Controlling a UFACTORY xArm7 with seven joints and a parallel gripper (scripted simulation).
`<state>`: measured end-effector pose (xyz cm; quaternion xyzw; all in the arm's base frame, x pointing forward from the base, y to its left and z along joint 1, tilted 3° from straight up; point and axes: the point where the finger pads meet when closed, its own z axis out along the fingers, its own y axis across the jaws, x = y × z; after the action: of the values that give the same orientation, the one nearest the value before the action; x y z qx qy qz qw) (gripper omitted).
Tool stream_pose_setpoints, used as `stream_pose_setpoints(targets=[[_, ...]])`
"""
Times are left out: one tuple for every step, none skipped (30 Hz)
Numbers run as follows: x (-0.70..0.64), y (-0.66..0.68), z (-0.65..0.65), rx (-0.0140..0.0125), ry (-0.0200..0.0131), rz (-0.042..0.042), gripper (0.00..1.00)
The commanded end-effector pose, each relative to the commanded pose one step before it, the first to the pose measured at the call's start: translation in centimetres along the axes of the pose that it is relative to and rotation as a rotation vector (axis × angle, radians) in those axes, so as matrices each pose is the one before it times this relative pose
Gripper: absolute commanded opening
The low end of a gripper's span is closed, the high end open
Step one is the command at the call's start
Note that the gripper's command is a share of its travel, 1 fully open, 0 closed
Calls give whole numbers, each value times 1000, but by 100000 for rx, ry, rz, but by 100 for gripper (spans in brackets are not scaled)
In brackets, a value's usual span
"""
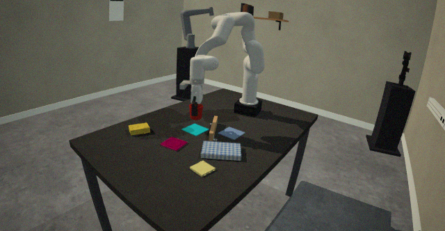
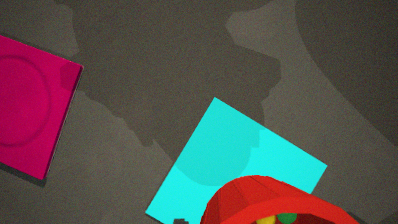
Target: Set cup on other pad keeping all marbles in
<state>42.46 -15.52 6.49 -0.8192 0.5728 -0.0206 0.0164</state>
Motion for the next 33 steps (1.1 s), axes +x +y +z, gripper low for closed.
stream_pose_setpoints(targets=[[112,-111,-112,275,308,-1,85],[1,0,33,0,0,0,85],[2,0,46,0,0,0,85],[2,0,61,0,0,0,85],[3,0,77,0,0,0,85],[3,0,94,0,0,0,85],[3,0,111,1,-1,-1,85],[5,0,127,0,1,1,85],[5,0,143,0,1,0,85],[5,1,159,0,-1,-1,85],[6,0,174,0,0,0,85],[7,1,187,0,0,0,85],[5,1,200,1,-1,-1,85],[8,0,210,0,1,1,85],[6,1,221,0,-1,-1,85],[8,1,228,0,1,1,85],[0,0,0,0,0,0,85],[0,0,0,0,0,0,85],[7,1,235,0,-1,-1,85],[9,1,240,0,1,1,85],[7,1,243,0,-1,-1,85],[9,1,244,0,1,1,85],[7,1,243,0,-1,-1,85],[9,0,240,0,1,1,85],[7,1,236,0,-1,-1,85],[8,0,229,0,1,1,85],[7,1,221,0,0,-1,85],[7,0,209,0,0,0,85],[7,1,196,0,0,0,85],[5,1,182,0,-1,-1,85],[6,0,166,1,1,1,85],[5,1,150,0,0,0,85],[3,1,133,-1,-1,-1,85]])
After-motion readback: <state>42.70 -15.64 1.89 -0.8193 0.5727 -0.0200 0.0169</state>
